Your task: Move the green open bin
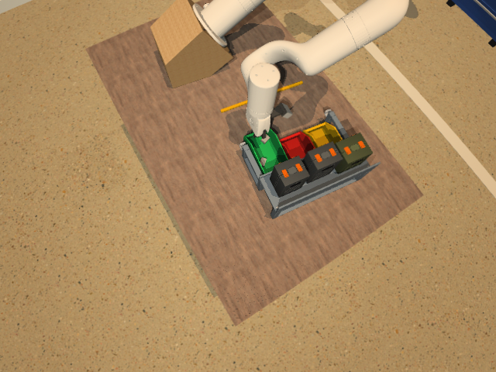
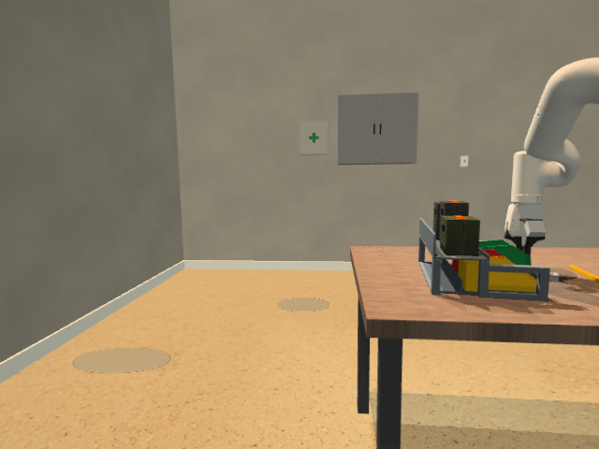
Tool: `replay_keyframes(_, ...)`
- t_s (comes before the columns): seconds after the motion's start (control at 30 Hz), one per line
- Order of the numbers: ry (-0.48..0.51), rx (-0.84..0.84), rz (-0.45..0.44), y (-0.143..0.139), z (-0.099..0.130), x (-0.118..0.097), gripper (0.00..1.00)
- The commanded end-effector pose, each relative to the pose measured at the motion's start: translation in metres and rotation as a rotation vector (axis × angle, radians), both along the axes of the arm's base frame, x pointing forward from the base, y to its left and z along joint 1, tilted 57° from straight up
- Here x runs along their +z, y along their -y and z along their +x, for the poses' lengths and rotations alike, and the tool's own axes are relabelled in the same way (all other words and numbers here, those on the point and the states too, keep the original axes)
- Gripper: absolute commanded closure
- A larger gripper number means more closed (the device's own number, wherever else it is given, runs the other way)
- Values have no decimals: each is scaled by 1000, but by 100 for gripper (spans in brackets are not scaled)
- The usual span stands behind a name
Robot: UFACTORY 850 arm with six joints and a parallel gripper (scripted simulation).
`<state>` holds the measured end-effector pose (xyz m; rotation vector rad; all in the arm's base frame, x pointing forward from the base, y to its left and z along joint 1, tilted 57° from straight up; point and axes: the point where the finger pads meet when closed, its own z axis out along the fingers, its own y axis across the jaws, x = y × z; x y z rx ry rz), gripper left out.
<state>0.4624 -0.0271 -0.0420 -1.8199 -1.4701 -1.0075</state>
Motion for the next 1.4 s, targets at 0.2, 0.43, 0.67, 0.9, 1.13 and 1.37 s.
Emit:
replay_keyframes(0.2, 2, -1, -1, -1, -6, 0, 100)
replay_keyframes(0.43, 2, -1, -1, -6, -29, 0, 100)
replay_keyframes(0.67, 2, -1, -1, -6, -29, 0, 100)
replay_keyframes(0.9, 2, -1, -1, -12, -58, -1, 100)
replay_keyframes(1.13, 2, -1, -1, -12, -58, -1, 100)
replay_keyframes(1.37, 2, -1, -1, -16, -76, -1, 100)
